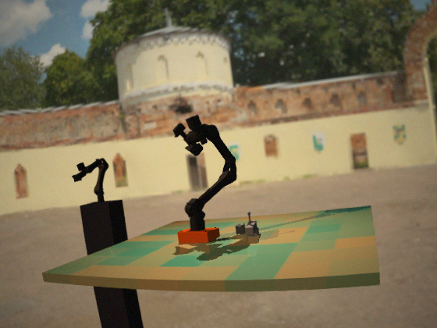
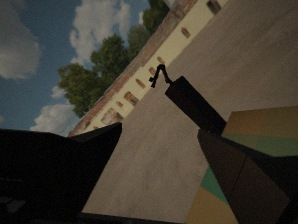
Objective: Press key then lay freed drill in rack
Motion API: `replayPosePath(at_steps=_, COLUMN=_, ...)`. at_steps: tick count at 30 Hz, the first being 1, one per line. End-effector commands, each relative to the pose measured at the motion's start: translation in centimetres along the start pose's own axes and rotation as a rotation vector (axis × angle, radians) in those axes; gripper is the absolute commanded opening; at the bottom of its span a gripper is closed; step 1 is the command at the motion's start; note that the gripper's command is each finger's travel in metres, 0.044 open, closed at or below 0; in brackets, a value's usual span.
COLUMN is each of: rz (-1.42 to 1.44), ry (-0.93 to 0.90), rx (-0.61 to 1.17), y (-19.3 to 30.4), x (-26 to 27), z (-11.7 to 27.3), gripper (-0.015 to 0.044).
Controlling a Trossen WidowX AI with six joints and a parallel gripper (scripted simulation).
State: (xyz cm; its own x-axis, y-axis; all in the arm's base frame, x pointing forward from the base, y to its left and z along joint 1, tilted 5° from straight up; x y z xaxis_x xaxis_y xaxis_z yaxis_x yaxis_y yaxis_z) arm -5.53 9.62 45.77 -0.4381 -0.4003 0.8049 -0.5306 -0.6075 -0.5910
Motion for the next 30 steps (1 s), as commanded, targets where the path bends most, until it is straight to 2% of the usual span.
replayPosePath(at_steps=1, rz=0.000, ry=0.000, rx=0.000, y=0.0, x=0.0, z=0.0, gripper=0.0374)
replayPosePath(at_steps=9, rz=-0.001, ry=-0.005, rx=0.010, y=0.2, x=0.1, z=0.0, gripper=0.0164)
replayPosePath(at_steps=15, rz=-0.027, ry=-0.123, rx=0.341, y=7.1, x=3.8, z=0.4, gripper=0.0006)
replayPosePath(at_steps=22, rz=-0.018, ry=-0.200, rx=0.783, y=15.5, x=6.5, z=5.2, gripper=0.0000)
replayPosePath(at_steps=30, rz=0.082, ry=-0.179, rx=1.256, y=22.3, x=5.6, z=14.9, gripper=0.0000)
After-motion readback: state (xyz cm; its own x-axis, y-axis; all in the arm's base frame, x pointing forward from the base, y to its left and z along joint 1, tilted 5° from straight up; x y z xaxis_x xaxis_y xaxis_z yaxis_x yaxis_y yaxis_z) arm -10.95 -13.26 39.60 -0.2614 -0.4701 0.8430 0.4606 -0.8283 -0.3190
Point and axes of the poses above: the point midway between the two fingers, 35 mm back from their tips, its own z axis back along the fingers, its own x axis across the jaws, y = z × x, the point moved 4 cm from there along z, back along the fingers, and after that the axes turned 8 degrees about -z, right-handed, at the moved point
